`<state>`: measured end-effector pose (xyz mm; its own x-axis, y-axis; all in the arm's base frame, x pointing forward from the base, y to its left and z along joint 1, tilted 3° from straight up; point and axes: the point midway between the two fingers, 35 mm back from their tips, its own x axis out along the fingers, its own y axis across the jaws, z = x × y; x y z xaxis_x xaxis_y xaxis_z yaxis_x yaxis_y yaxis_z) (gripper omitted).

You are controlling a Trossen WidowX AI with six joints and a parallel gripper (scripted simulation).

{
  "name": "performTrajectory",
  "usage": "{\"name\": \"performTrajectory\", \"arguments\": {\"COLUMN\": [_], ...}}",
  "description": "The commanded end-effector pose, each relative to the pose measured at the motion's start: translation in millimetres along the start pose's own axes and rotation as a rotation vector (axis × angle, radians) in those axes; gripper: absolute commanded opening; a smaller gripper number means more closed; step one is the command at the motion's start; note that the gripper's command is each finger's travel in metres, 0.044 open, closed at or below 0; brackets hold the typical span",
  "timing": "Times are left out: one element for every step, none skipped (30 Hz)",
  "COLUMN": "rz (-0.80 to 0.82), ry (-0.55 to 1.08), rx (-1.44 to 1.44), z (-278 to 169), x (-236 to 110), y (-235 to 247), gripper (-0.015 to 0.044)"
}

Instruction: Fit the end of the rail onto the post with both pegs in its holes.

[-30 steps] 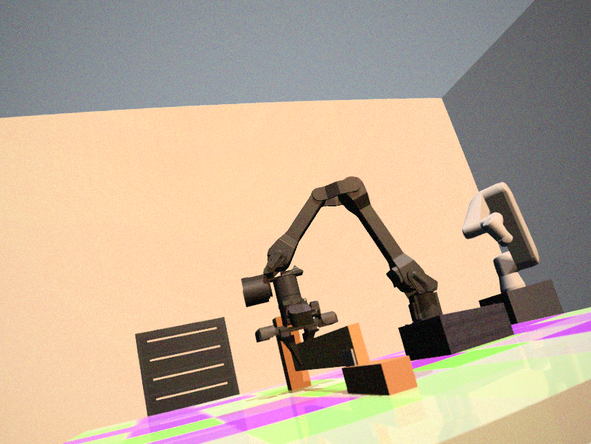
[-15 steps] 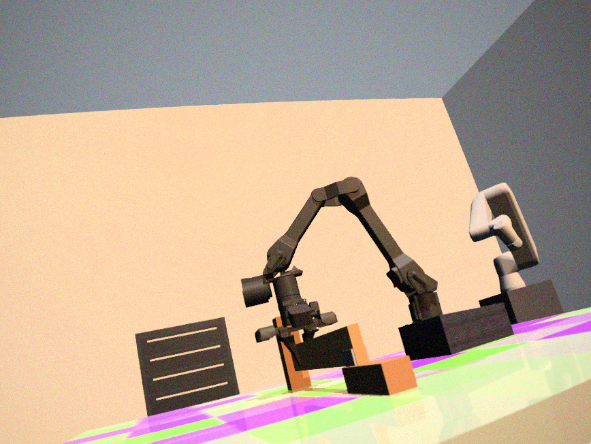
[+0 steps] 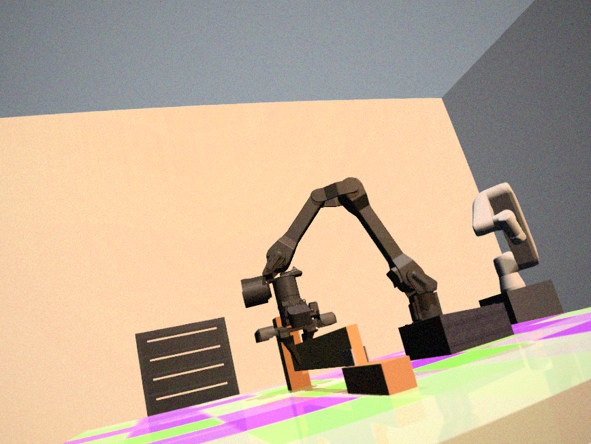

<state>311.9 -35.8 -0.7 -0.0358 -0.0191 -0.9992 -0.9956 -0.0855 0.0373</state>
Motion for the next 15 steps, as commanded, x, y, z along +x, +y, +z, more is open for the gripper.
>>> {"name": "performTrajectory", "arguments": {"rz": [-0.007, -0.007, -0.007, -0.007, -0.007, -0.007, -0.007, -0.007, 0.000, 0.000, 0.000, 0.000, 0.000, 0.000, 0.000], "ry": [0.004, 0.004, 0.004, 0.004, 0.004, 0.004, 0.004, 0.004, 0.001, 0.001, 0.001, 0.001, 0.001, 0.001, 0.001], "rx": [-0.003, -0.003, -0.003, -0.003, -0.003, -0.003, -0.003, -0.003, 0.000, 0.000, 0.000, 0.000, 0.000, 0.000, 0.000], "z": [-2.5, -2.8, -3.2, -3.5, -3.8, -4.2, -4.5, -4.8, -2.5, -2.5, -2.5, -2.5, -2.5, -2.5, -2.5], "x": [-1.9, -1.9, -2.0, -2.0, -2.0, -2.1, -2.1, -2.1, -0.2, -0.2, -0.2, -0.2, -0.2, -0.2, -0.2], "y": [-2.1, -2.1, -2.1, -2.1, -2.1, -2.1, -2.1, -2.1, -0.1, -0.1, -0.1, -0.1, -0.1, -0.1, -0.1], "gripper": [0.0000, 0.0000, 0.0000, 0.0000, 0.0000, 0.0000, 0.0000, 0.0000, 0.0026, 0.0053, 0.0079, 0.0105, 0.0131, 0.0157, 0.0184]}}
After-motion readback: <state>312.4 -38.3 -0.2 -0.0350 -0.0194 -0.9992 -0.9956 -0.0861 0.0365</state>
